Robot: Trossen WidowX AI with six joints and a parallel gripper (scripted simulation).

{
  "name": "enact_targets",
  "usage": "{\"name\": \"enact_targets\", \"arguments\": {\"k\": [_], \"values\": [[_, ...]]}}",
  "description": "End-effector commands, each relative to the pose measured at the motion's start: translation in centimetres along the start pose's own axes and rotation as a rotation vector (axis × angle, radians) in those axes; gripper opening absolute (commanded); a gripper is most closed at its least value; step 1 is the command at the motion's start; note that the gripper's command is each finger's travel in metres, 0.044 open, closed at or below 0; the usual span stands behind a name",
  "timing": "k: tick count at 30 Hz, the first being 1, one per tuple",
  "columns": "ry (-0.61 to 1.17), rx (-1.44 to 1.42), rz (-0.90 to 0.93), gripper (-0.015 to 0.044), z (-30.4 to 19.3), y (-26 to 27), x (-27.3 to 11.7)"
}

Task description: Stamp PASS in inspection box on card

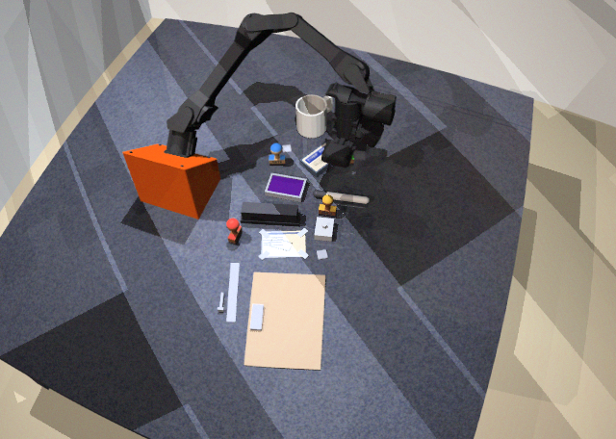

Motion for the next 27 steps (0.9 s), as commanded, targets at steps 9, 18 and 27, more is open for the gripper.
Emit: {"name": "enact_targets", "arguments": {"k": [9, 18, 27], "values": [[-0.002, -0.003, 0.005, 0.0000, 0.0, 0.1, -0.8], [-0.002, -0.003, 0.006, 0.0000, 0.0, 0.0, -1.2], [-0.002, -0.002, 0.002, 0.0000, -1.4, -1.8, -1.6]]}}
Point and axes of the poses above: the point midway between the two fingers, 35 mm back from their tips, its own x axis out along the fingers, its own y axis across the jaws, z = x × y, the point moved 9 cm from there along -x, back along the fingers, and after that the axes turned 9 degrees about x, right-handed, at the moved point
